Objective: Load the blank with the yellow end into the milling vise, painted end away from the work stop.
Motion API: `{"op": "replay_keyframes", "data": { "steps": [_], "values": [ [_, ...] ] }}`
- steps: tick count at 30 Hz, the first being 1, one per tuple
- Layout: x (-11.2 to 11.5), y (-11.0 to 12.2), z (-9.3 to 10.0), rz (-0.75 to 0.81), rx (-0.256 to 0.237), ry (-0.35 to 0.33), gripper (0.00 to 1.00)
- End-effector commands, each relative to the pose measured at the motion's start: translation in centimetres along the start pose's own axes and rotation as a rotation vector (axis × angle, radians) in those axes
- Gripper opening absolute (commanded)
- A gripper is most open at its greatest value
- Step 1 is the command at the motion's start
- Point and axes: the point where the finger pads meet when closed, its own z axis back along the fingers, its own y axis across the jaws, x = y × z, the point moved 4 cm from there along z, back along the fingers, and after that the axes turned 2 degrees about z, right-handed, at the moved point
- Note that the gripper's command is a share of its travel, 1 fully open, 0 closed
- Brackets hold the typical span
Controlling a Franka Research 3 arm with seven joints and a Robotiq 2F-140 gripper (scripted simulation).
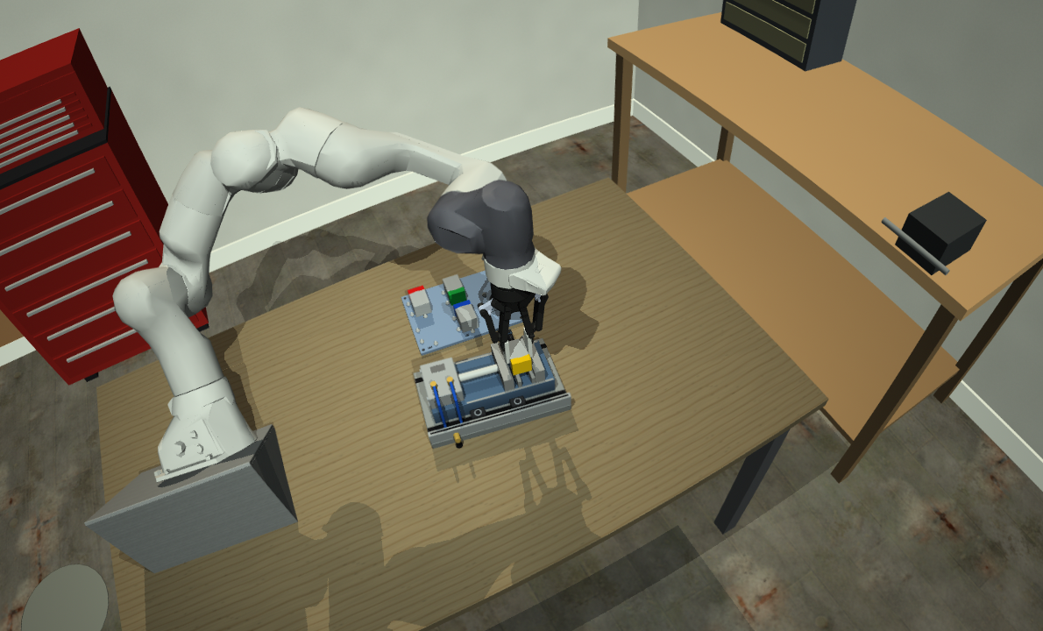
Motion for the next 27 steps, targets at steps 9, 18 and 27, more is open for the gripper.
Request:
{"op": "replay_keyframes", "data": {
  "steps": [9, 18, 27],
  "values": [
    [0.18, -0.26, 0.06, 0.003, -0.004, 0.0, 0.0],
    [0.1, -0.14, 0.04, 0.001, -0.002, 0.0, 0.0],
    [0.23, -0.3, 0.08, 0.003, -0.004, 0.0, 0.0]
  ]
}}
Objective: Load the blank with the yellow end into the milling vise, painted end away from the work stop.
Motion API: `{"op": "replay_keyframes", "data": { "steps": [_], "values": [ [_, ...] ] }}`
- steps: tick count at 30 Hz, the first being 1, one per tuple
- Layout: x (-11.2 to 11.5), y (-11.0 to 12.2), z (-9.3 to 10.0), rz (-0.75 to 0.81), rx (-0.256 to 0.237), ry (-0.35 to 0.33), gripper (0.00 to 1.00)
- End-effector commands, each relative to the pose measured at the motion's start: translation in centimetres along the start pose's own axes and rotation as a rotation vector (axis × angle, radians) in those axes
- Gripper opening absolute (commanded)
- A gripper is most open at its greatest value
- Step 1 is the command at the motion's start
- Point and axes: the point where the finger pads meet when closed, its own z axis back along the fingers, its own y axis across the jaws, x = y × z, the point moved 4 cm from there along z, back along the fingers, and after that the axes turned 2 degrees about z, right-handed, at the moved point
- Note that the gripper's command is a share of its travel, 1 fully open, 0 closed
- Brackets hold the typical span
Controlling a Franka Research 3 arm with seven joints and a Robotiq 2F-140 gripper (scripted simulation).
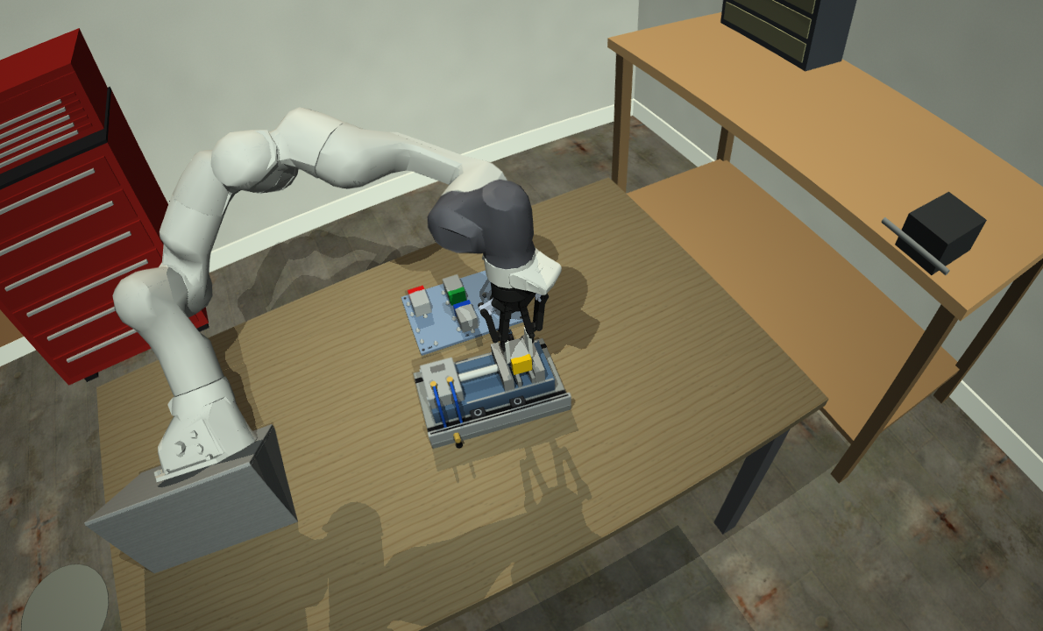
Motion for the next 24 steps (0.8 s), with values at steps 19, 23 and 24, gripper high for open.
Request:
{"op": "replay_keyframes", "data": {
  "steps": [19, 23, 24],
  "values": [
    [0.02, 0.01, -0.04, 0.001, -0.004, -0.001, 0.0],
    [0.02, 0.01, -0.04, 0.001, -0.004, -0.001, 0.0],
    [0.0, 0.01, 0.01, -0.001, -0.002, 0.0, 1.0]
  ]
}}
